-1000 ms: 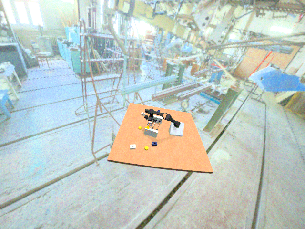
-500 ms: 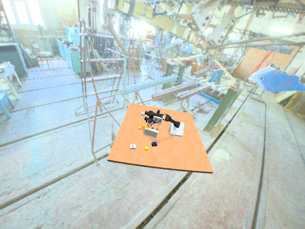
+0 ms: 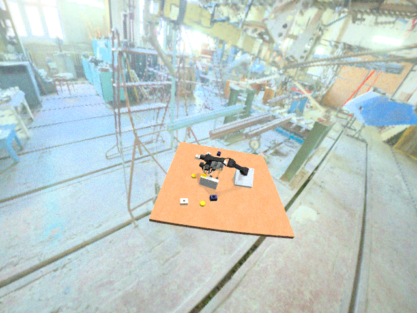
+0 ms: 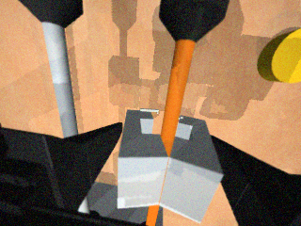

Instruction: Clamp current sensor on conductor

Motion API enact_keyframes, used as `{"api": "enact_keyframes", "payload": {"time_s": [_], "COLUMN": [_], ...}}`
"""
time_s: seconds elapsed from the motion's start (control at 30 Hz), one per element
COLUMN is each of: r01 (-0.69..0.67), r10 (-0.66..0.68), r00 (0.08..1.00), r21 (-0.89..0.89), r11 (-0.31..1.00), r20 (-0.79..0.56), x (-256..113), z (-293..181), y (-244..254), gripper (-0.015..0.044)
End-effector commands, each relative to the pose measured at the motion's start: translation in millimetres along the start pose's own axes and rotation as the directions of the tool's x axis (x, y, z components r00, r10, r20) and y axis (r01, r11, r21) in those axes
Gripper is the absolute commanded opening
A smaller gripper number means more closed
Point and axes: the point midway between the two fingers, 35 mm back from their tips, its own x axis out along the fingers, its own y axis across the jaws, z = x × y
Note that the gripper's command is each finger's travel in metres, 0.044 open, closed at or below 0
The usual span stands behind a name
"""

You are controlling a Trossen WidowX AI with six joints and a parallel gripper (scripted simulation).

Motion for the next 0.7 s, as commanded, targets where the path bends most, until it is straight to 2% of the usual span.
{"api": "enact_keyframes", "payload": {"time_s": [0.0,0.63,0.67], "r01": [0.002,0.002,0.002], "r10": [-0.002,-0.002,-0.002], "r00": [1.0,1.0,1.0], "r21": [0.0,0.0,0.0], "r11": [1.0,1.0,1.0], "r20": [0.0,0.0,0.0], "x": [-1.0,-1.0,-1.0], "z": [0.0,0.0,0.0], "y": [-0.4,-0.4,-0.4], "gripper": [0.0413,0.0287,0.026]}}
